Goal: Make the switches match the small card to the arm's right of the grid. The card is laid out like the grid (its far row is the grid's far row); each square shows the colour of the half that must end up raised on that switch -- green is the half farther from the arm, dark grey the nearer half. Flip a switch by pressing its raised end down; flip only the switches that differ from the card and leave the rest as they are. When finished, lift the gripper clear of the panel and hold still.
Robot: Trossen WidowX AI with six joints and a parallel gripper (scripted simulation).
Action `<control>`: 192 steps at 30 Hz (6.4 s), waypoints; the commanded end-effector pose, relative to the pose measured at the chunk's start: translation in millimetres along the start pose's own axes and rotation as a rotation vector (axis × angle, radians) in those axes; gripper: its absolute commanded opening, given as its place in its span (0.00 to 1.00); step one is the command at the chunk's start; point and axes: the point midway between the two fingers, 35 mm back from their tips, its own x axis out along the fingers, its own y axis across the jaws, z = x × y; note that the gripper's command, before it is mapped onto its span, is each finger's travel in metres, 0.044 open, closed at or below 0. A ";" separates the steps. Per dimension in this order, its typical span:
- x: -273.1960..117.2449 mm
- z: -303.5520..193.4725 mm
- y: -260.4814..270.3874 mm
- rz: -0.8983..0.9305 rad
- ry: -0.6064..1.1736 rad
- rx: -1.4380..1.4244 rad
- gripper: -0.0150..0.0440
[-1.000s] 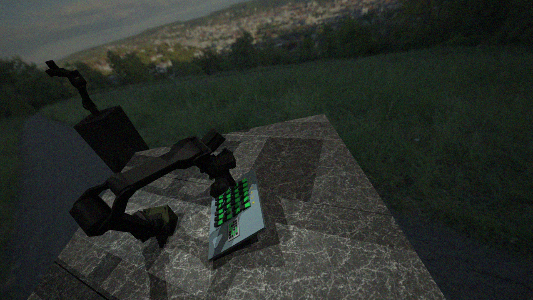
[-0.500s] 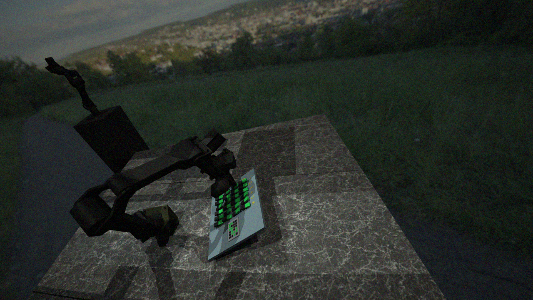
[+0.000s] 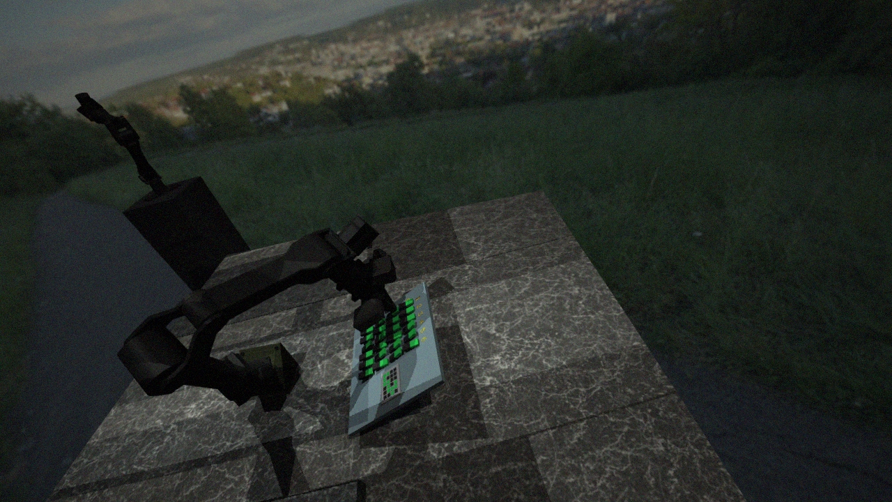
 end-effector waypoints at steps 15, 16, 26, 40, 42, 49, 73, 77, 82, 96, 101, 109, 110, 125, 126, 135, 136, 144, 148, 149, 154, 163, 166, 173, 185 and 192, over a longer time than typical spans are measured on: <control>-38.7 -1.5 1.5 0.000 -0.012 -0.005 0.25; -51.8 -2.8 1.2 -0.001 -0.017 -0.007 0.25; -64.0 -27.0 -32.0 -0.003 -0.021 -0.005 0.25; -43.2 -61.5 -67.8 -0.004 -0.031 -0.013 0.25; -27.9 -61.9 -68.7 -0.006 -0.043 -0.013 0.25; -24.8 -62.0 -68.9 -0.007 -0.045 -0.013 0.25; -2.0 -61.5 -69.4 -0.008 -0.046 -0.012 0.25; -2.0 -61.5 -69.4 -0.008 -0.046 -0.012 0.25; -2.0 -61.5 -69.4 -0.008 -0.046 -0.012 0.25; -2.0 -61.5 -69.4 -0.008 -0.046 -0.012 0.25; -1.8 -61.5 -69.4 -0.008 -0.046 -0.012 0.25; -0.7 -61.5 -69.5 -0.008 -0.046 -0.012 0.25; -0.6 -61.5 -69.5 -0.008 -0.046 -0.012 0.25; 1.4 -61.4 -69.5 -0.008 -0.046 -0.012 0.25; 1.6 -61.4 -69.5 -0.008 -0.046 -0.012 0.25; 2.8 -61.4 -69.6 -0.008 -0.046 -0.012 0.25; 2.9 -61.4 -69.6 -0.008 -0.046 -0.012 0.25; 4.0 -61.4 -69.6 -0.008 -0.046 -0.012 0.25; 1.1 -59.9 -69.8 -0.010 -0.048 -0.006 0.25; -4.8 -59.5 -68.8 -0.007 -0.045 -0.006 0.25; -58.8 -61.7 -67.9 -0.005 -0.018 -0.013 0.25; -60.9 -80.0 -30.7 0.003 -0.016 -0.014 0.25; -60.3 -101.5 -1.3 -0.001 -0.017 -0.012 0.25; -52.2 -102.8 1.0 0.000 -0.023 -0.012 0.25; -20.2 -103.1 -0.1 -0.003 -0.044 -0.011 0.25; -12.8 -102.9 -0.3 -0.003 -0.045 -0.011 0.25</control>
